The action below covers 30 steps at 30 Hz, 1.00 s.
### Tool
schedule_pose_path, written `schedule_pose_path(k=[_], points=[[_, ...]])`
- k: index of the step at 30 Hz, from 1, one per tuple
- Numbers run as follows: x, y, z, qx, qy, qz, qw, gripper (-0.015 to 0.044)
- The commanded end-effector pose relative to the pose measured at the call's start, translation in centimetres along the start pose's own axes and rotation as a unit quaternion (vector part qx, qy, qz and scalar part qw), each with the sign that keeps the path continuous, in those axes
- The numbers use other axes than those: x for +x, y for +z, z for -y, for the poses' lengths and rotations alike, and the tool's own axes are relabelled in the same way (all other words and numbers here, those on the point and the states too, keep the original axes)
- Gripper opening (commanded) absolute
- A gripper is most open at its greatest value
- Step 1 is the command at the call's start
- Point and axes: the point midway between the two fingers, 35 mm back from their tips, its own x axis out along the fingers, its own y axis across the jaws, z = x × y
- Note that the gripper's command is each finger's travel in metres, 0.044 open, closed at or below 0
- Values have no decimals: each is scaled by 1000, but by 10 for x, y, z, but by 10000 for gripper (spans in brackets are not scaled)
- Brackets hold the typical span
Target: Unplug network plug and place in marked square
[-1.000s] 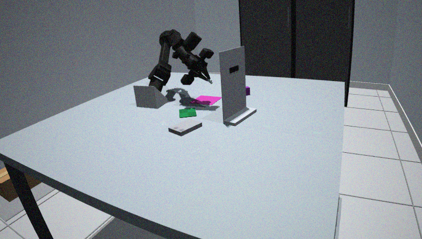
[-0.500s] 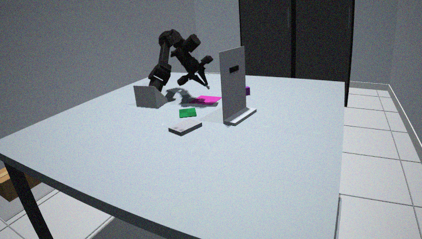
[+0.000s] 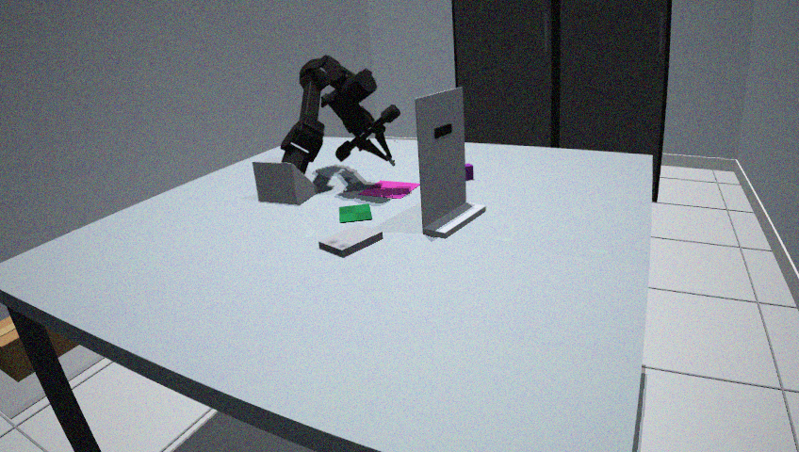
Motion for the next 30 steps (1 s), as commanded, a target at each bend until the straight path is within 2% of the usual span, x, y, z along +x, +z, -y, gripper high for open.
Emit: schedule_pose_path(k=[1,30], points=[[0,3,0,-3,-2,8,1000,0],[23,0,-15,-5,6,5,1000,0]])
